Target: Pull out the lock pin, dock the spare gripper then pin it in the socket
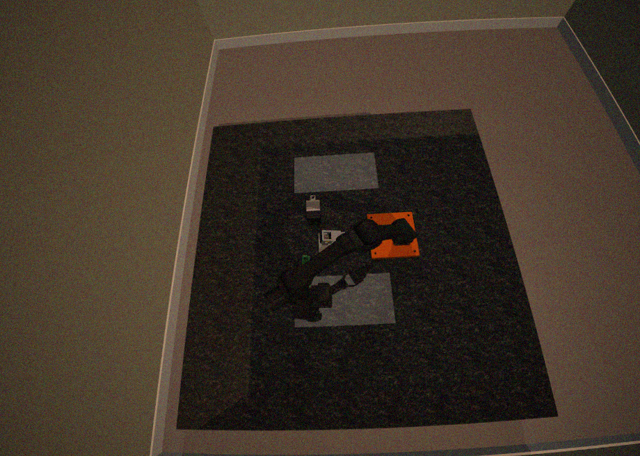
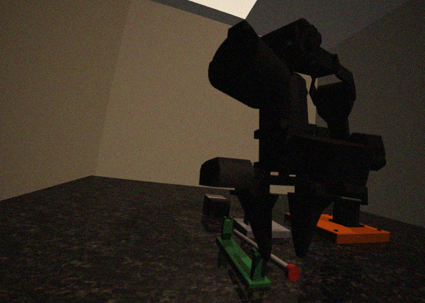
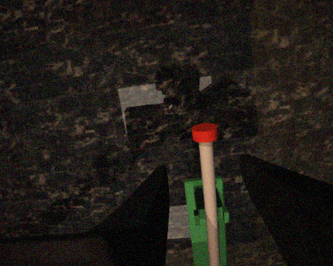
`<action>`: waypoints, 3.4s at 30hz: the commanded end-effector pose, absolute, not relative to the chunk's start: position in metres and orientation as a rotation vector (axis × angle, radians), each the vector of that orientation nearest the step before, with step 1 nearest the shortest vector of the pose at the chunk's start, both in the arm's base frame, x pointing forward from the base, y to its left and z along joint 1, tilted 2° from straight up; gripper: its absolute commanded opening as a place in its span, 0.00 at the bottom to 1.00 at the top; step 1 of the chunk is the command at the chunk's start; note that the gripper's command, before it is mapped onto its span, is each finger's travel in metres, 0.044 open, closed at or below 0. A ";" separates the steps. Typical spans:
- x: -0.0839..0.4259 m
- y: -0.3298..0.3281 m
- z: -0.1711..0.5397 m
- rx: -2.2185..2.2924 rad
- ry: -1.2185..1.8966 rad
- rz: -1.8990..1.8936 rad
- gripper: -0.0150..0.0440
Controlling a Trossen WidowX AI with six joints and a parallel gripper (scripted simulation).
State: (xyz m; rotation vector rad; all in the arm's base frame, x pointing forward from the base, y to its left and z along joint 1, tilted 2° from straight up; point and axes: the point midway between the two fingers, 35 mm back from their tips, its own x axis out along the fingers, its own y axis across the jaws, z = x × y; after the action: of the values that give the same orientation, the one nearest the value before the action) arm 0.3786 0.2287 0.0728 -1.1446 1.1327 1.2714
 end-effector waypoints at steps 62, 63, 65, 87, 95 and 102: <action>0.383 0.164 0.078 -1.182 1.114 1.240 0.56; 0.383 0.164 0.076 -1.182 1.114 1.240 0.56; 0.383 0.164 0.073 -1.182 1.114 1.240 0.56; 0.383 0.163 0.038 -1.182 1.114 1.240 0.56; 0.383 0.163 0.038 -1.182 1.114 1.240 0.47; 0.383 0.163 0.038 -1.182 1.114 1.240 0.25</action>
State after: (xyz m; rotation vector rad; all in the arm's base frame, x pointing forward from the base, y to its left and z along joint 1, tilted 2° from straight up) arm 0.3828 0.1635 0.0387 -1.1738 1.1146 1.2410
